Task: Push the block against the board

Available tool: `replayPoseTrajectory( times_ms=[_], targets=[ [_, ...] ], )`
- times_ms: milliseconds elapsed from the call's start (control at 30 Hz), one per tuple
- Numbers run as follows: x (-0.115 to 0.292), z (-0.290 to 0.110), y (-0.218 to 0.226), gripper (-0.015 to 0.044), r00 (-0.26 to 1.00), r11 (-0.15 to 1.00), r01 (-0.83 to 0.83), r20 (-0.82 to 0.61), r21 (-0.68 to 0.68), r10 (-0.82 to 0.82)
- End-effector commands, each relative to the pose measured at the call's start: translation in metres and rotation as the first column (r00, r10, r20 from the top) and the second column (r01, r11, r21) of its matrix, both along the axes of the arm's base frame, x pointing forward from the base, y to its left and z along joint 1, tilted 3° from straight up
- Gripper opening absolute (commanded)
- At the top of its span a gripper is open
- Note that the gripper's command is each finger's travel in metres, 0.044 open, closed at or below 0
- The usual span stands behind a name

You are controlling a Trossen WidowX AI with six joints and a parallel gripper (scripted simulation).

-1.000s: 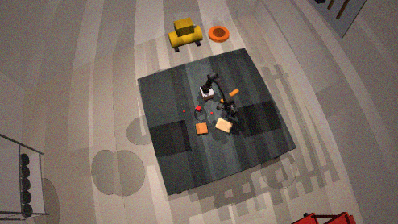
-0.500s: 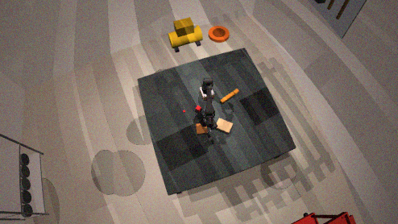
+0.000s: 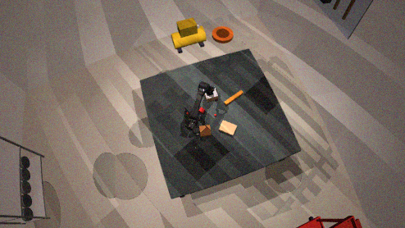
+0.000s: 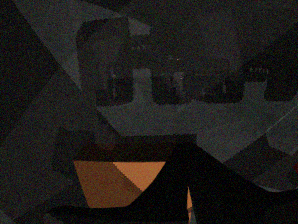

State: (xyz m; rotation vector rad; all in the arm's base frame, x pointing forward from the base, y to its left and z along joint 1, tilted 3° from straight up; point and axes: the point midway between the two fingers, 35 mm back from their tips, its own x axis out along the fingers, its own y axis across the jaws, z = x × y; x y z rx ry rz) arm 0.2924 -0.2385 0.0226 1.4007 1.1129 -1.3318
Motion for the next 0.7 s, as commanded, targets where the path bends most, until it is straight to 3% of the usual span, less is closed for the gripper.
replayPoseTrajectory(
  times_ms=[0, 100, 667],
  targets=[
    [0.002, -0.027, 0.001, 0.0, 1.0, 1.0, -0.007, -0.003, 0.001, 0.007],
    [0.002, -0.054, 0.003, 0.0, 1.0, 1.0, -0.007, -0.003, 0.002, 0.007],
    [0.006, -0.053, 0.014, 0.0, 1.0, 1.0, -0.007, -0.003, 0.002, 0.007]
  ],
)
